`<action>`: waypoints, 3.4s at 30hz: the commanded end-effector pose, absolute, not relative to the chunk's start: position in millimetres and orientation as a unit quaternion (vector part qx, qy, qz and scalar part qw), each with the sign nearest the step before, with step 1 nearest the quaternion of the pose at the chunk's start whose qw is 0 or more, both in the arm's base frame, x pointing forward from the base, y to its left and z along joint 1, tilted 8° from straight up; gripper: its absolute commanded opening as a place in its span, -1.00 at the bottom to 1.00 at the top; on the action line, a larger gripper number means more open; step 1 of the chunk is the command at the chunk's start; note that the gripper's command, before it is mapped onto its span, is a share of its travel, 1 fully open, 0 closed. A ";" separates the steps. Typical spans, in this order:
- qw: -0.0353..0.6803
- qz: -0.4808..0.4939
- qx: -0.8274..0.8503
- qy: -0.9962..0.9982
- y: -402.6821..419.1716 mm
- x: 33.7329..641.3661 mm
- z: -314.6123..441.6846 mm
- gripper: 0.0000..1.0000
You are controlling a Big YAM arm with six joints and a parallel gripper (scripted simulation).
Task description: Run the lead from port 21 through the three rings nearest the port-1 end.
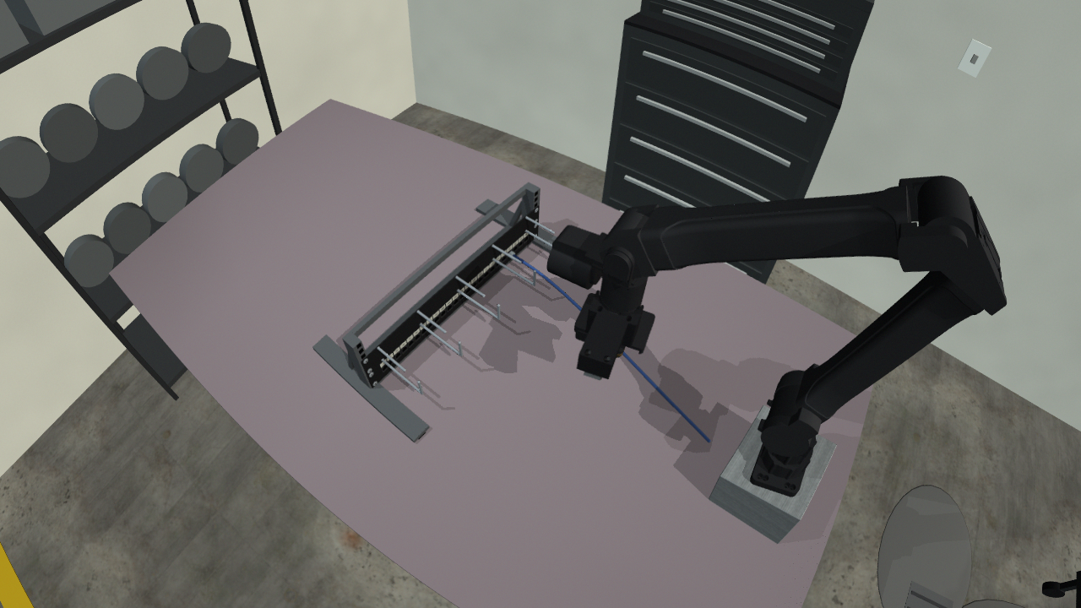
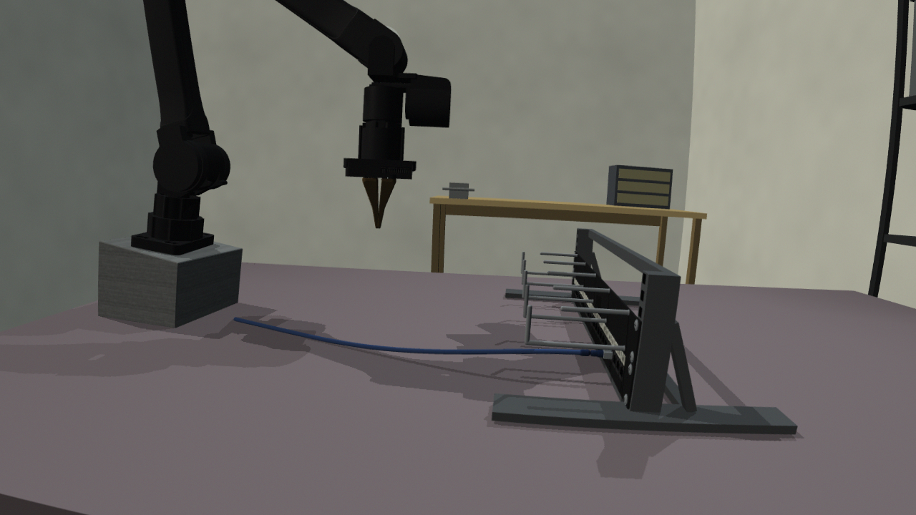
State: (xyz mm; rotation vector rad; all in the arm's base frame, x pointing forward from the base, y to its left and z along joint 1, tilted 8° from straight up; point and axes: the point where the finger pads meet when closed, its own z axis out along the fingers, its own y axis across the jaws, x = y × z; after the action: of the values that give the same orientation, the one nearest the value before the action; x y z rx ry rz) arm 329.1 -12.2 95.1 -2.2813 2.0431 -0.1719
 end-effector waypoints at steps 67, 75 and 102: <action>0.107 -0.007 0.188 0.976 -105.0 274.8 109.5 -0.35; 0.079 -0.001 0.198 0.977 -99.8 263.4 87.3 -0.35; 0.077 0.000 0.201 0.976 -100.3 273.9 4.0 -0.35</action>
State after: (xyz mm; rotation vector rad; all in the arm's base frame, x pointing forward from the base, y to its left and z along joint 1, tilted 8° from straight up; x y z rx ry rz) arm 266.6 -100.3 14.8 0.6057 2.9332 0.0077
